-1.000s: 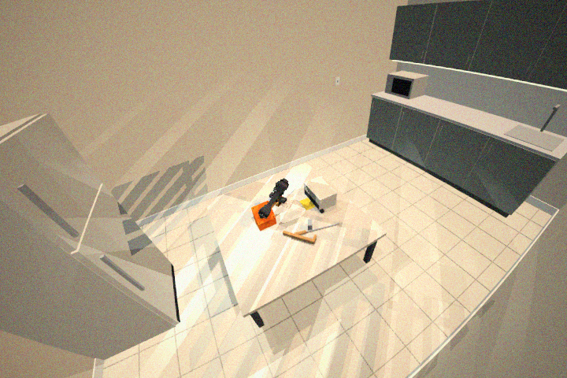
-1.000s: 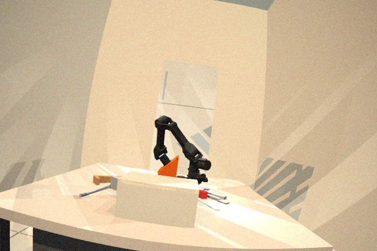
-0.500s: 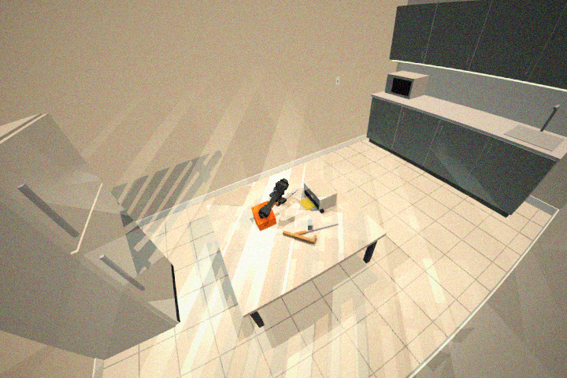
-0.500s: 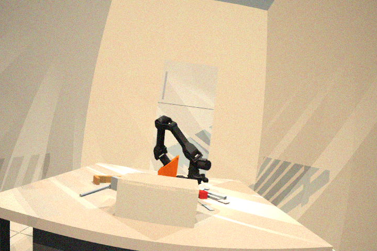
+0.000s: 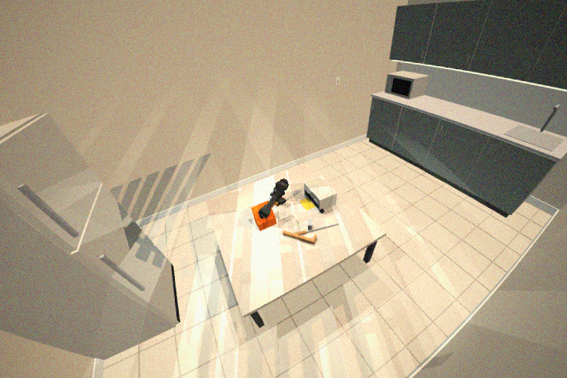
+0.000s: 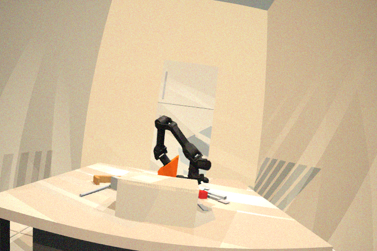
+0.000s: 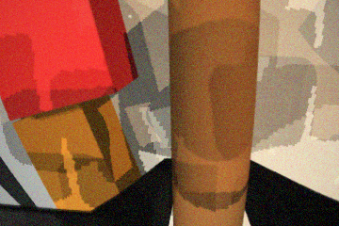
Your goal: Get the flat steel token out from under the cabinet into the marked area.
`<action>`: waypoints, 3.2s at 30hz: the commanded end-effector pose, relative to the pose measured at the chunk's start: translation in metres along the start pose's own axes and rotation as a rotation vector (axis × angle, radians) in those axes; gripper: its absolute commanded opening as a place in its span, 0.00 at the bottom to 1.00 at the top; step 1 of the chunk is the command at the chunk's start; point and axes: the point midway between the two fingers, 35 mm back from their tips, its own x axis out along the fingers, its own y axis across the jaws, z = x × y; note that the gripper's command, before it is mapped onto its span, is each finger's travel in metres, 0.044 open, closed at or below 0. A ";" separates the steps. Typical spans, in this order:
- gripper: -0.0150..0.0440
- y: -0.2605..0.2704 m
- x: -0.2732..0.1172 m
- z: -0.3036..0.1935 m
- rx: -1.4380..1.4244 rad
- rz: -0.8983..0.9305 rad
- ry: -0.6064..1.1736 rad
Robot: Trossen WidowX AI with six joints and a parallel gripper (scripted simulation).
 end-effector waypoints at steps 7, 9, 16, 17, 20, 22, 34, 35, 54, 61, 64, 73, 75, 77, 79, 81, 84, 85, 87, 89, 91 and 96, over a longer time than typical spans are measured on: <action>0.25 0.000 0.000 0.001 0.086 0.000 -0.003; 0.25 0.000 0.000 0.001 0.102 0.000 -0.003; 0.25 0.000 0.000 0.001 0.157 0.000 -0.003; 0.25 0.000 0.000 0.001 0.164 0.000 -0.003; 0.25 0.000 0.000 0.001 0.188 0.000 -0.003; 0.25 0.000 0.000 0.001 0.204 0.000 -0.003; 0.25 0.000 0.000 0.001 0.298 0.000 -0.003; 0.25 0.000 0.000 0.001 0.306 0.000 -0.003; 0.59 0.000 0.000 0.000 0.340 0.001 0.000; 0.71 0.000 0.001 0.000 0.340 0.000 -0.003; 0.71 -0.001 0.002 0.000 0.339 0.000 -0.003; 0.71 0.000 0.004 -0.001 0.339 0.000 -0.003; 0.71 0.001 0.005 -0.002 0.338 0.000 -0.003; 0.71 0.001 0.006 -0.002 0.338 0.000 -0.003; 0.71 0.001 0.006 -0.002 0.338 0.000 -0.003; 0.71 0.001 0.006 -0.002 0.338 0.000 -0.003; 0.69 0.000 0.003 0.000 0.341 0.000 -0.008; 0.68 0.000 0.003 0.000 0.341 0.000 -0.008; 0.65 0.000 0.003 0.000 0.341 0.000 -0.008; 0.63 0.000 0.003 0.000 0.341 0.000 -0.008; 0.61 0.000 0.003 0.000 0.341 0.000 -0.008; 0.55 0.000 0.003 0.000 0.341 0.000 -0.008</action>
